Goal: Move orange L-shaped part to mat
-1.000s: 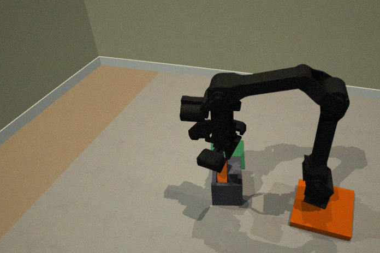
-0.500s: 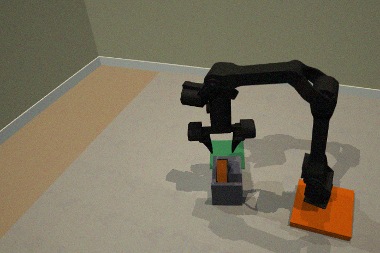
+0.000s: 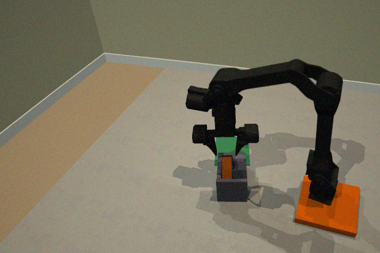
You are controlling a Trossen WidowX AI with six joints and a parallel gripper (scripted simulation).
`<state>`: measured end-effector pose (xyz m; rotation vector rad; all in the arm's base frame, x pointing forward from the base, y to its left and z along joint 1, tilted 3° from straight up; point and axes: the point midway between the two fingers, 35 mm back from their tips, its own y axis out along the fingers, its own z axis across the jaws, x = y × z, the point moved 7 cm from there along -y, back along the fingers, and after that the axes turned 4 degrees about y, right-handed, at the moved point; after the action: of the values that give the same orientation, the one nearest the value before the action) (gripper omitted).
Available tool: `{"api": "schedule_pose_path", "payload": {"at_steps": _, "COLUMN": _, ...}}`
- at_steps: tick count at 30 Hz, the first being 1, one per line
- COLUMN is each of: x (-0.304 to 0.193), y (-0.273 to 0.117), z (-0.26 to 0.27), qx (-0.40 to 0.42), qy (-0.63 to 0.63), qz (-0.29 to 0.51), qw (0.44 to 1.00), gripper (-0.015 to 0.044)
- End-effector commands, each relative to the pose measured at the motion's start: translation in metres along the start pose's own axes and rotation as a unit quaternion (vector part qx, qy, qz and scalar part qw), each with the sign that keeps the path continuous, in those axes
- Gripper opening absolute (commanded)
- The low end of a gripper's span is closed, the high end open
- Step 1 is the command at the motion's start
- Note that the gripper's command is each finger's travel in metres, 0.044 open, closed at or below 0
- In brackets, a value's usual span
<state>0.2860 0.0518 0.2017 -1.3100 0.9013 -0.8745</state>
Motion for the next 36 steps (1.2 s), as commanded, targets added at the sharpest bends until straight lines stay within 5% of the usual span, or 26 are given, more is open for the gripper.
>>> {"api": "schedule_pose_path", "payload": {"at_steps": 1, "x": 0.000, "y": 0.006, "z": 0.000, "qx": -0.002, "qy": 0.001, "qz": 0.001, "qw": 1.000, "gripper": 0.0280}}
{"api": "schedule_pose_path", "payload": {"at_steps": 30, "x": 0.000, "y": 0.049, "z": -0.001, "qx": -0.002, "qy": 0.001, "qz": 0.001, "qw": 1.000, "gripper": 0.0280}}
{"api": "schedule_pose_path", "payload": {"at_steps": 36, "x": 0.000, "y": 0.045, "z": 0.000, "qx": 0.001, "qy": 0.000, "qz": 0.000, "qw": 1.000, "gripper": 0.0162}}
